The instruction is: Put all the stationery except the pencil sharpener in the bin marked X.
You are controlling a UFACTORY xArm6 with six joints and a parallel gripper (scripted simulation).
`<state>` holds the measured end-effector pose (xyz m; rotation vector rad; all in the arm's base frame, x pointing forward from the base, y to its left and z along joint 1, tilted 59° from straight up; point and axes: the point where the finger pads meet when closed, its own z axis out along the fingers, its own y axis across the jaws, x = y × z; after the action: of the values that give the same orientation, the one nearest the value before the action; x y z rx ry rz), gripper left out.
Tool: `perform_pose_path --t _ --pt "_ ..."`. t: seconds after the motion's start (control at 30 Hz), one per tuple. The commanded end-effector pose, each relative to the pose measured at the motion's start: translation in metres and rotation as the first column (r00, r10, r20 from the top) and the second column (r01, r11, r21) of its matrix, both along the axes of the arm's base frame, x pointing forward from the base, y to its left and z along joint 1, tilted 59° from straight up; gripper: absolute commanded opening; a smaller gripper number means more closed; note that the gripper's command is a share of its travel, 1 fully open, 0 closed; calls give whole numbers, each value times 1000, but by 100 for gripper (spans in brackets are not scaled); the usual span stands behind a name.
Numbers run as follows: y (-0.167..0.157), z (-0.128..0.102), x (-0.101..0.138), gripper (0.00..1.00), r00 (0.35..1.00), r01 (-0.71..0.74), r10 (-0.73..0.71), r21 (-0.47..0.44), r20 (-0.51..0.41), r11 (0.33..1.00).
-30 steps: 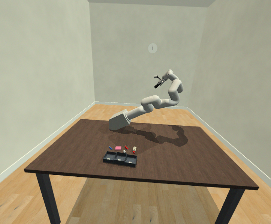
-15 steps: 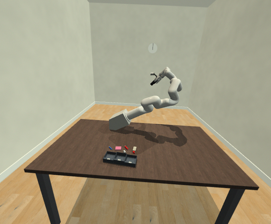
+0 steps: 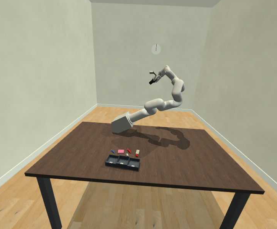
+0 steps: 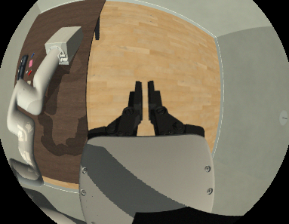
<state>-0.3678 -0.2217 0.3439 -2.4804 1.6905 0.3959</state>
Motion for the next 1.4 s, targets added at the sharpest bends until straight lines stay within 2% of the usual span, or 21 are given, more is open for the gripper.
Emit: perform_pose_path --t 0.0,0.03,0.1,0.23,0.33,0.4,0.53,0.67,0.73,0.87,0.97,1.03,1.17,1.27,1.33,1.37 --pt "-19 -8 12 7 998 -48 48 -11 34 999" --pt "-25 -11 16 7 994 -86 87 -19 64 996" --pt "-25 -11 16 7 994 -86 87 -19 64 996" --pt "-48 -24 36 7 994 -89 90 -19 67 996" --pt "-51 -25 38 7 994 -89 90 -19 67 996" --pt "-61 -31 50 7 978 -164 167 -34 128 986" --pt "-83 -44 73 7 977 -165 168 -34 129 986" --pt "-85 -45 75 7 977 -165 168 -34 129 986" --pt "-94 -51 87 7 952 -237 242 -47 190 970" --pt "-112 -62 113 7 952 -237 242 -48 190 970" --pt "-114 -63 115 7 952 -237 242 -48 190 970" --pt "-121 -69 128 7 917 -305 310 -60 250 951" --pt "-136 -80 156 7 917 -305 310 -60 250 951" --pt "-137 -81 158 7 917 -305 310 -60 250 951" --pt "-143 -87 172 7 876 -368 371 -71 309 927" --pt "-146 -89 180 7 876 -368 371 -71 309 927"
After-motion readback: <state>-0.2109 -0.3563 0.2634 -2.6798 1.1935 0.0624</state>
